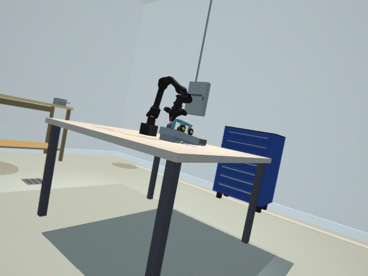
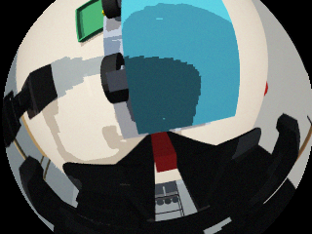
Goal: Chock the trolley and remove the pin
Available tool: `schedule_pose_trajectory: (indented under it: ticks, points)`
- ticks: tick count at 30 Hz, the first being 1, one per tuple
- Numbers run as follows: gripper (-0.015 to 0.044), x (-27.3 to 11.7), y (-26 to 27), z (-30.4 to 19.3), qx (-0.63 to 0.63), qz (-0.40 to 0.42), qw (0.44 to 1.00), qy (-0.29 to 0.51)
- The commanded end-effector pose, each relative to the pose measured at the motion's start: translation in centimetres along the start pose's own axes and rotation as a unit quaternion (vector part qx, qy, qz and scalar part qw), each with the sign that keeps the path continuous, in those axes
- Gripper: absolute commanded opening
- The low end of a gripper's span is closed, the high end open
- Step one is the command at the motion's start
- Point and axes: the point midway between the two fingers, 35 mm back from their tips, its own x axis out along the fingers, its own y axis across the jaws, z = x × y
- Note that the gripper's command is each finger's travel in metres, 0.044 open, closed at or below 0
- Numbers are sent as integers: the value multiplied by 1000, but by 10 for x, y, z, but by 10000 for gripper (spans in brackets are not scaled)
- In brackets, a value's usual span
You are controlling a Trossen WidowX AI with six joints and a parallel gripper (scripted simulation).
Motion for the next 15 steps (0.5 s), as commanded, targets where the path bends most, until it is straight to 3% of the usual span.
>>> schedule_pose_trajectory:
  ticks: [1, 15]
  points:
    - [0, -5, 0, -1, 2, -2, 1000, 2]
    - [0, -15, 0, -2, 2, -2, 1000, 2]
